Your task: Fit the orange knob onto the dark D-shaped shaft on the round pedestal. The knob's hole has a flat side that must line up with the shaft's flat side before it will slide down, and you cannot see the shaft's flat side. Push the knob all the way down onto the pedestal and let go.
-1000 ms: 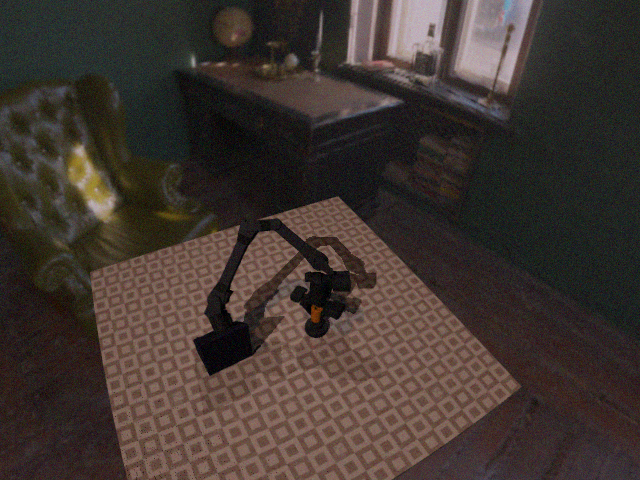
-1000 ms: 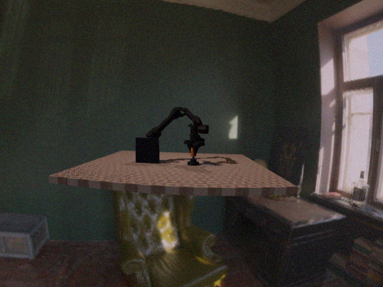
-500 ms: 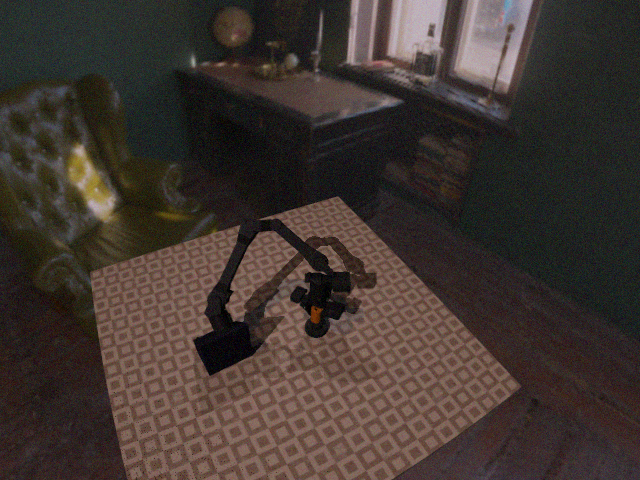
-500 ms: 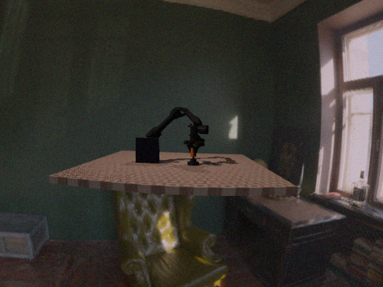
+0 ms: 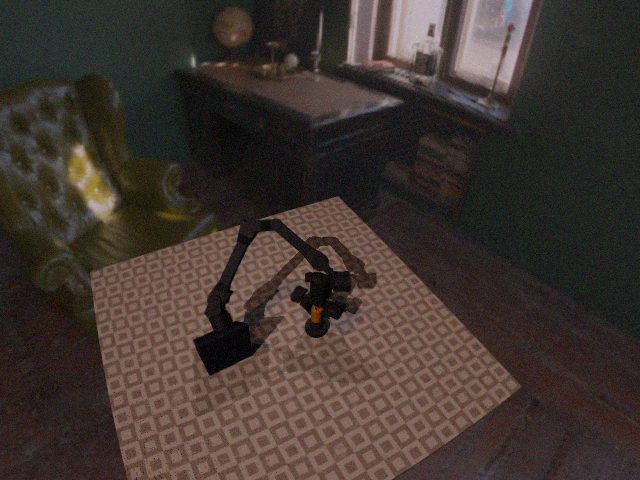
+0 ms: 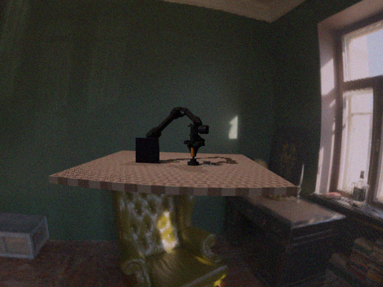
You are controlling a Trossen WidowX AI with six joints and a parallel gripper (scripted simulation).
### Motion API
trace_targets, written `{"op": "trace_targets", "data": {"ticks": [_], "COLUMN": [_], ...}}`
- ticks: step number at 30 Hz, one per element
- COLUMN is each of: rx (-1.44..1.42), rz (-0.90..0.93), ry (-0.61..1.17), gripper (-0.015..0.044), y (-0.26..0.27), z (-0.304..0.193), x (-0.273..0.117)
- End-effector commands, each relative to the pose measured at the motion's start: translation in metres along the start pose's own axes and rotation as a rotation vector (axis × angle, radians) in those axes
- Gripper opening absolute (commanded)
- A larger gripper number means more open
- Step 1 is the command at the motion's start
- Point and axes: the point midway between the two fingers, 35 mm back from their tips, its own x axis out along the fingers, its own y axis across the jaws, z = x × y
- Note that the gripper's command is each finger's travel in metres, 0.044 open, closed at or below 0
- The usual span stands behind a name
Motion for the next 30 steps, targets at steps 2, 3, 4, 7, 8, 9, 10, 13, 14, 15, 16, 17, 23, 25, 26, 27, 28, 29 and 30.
{"op": "trace_targets", "data": {"ticks": [2,3,4,7,8,9,10,13,14,15,16,17,23,25,26,27,28,29,30], "rx": [-0.004,-0.004,-0.004,-0.004,-0.004,-0.004,-0.004,-0.004,-0.004,-0.004,-0.004,-0.004,-0.004,-0.014,-0.031,-0.06,-0.092,-0.13,-0.173], "rz": [-0.001,-0.001,-0.001,-0.001,-0.001,-0.001,-0.001,-0.001,-0.001,-0.001,-0.001,-0.001,-0.001,-0.001,-0.001,-0.001,-0.002,-0.002,-0.002], "ry": [-0.006,-0.006,-0.006,-0.006,-0.006,-0.006,-0.006,-0.006,-0.006,-0.006,-0.006,-0.006,-0.006,-0.006,-0.006,-0.006,-0.006,-0.006,-0.006], "gripper": [0.0,0.0,0.0,0.0,0.0,0.0,0.0,0.0,0.0,0.0,0.0,0.0,0.0,0.0,0.0,0.0,0.0,0.0,0.0], "y": [-0.0005,-0.0003,-0.0002,-0.0001,-0.0001,0.0,0.0,0.0005,0.0006,0.0006,0.0006,0.0006,-0.0006,-0.0006,-0.0006,-0.0007,-0.0008,-0.0011,-0.0017], "z": [-0.0008,-0.0011,-0.0013,-0.0011,-0.0009,-0.0007,-0.0007,-0.0003,-0.0002,-0.0002,-0.0002,-0.0002,0.0012,0.0015,0.0015,0.0016,0.0017,0.0019,0.0021], "x": [-0.0003,-0.0002,-0.0001,0.0023,0.0026,0.0029,0.0022,0.0022,0.0028,0.0028,0.0028,0.0028,-0.0014,-0.0024,-0.0024,-0.0026,-0.0027,-0.0029,-0.003]}}
